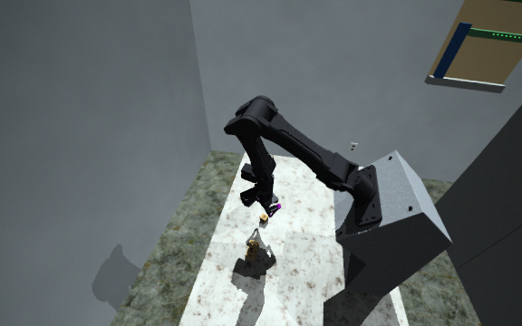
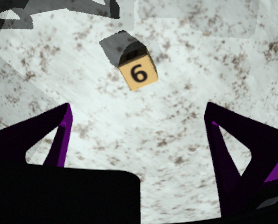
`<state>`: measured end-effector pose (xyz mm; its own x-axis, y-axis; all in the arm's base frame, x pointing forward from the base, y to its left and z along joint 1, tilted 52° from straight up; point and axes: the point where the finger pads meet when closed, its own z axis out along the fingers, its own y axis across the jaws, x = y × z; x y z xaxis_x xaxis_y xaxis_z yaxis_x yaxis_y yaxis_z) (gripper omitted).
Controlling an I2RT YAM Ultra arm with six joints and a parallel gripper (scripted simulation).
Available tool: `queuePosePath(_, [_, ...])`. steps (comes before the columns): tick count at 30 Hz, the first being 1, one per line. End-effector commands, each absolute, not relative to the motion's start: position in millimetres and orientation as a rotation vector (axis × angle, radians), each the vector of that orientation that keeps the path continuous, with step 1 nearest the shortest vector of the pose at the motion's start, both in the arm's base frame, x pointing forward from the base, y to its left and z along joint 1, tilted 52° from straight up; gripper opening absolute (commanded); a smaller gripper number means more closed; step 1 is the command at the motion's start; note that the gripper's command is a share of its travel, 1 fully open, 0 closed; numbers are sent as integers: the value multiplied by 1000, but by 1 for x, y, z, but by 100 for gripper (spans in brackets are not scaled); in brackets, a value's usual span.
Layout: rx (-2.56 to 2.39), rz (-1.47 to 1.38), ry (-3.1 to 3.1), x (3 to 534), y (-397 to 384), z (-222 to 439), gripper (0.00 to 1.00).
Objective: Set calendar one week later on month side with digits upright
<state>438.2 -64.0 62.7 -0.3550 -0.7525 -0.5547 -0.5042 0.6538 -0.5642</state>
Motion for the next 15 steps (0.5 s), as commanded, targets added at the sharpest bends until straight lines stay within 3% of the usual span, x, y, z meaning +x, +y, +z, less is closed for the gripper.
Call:
queuePosePath(1, [-1146,-470,1955,438,-65,65,100])
queuePosePath(15, [-1407,-605,1814,438,-65,65,100])
